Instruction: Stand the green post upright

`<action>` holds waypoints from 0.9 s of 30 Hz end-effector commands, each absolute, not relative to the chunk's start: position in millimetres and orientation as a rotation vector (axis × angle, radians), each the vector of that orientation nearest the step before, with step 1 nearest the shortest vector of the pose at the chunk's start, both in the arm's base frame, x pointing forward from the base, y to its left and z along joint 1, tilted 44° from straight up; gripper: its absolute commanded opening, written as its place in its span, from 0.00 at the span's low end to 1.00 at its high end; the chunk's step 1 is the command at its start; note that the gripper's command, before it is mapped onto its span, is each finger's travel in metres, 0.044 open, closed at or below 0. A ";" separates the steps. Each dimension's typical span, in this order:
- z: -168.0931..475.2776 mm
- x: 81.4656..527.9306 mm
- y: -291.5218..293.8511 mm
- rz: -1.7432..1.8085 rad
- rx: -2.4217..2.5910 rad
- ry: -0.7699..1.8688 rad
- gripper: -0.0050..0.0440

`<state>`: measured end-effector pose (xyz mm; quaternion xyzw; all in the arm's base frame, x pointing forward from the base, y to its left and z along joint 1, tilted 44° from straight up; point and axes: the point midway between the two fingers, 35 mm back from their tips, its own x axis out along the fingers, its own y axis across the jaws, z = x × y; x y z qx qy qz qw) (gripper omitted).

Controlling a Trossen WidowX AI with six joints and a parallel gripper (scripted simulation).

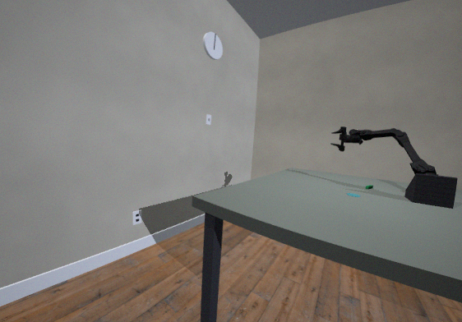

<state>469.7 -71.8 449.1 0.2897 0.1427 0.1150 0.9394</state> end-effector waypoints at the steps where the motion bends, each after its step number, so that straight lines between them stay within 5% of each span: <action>1: 449.1 469.7 -71.8 0.235 0.591 0.291 0.92; 17: 449.1 469.7 -71.8 0.235 0.591 0.291 0.92; 24: 407.5 475.0 -59.0 0.173 0.509 0.392 0.58; 27: 374.6 474.8 -48.5 0.134 0.430 0.478 0.58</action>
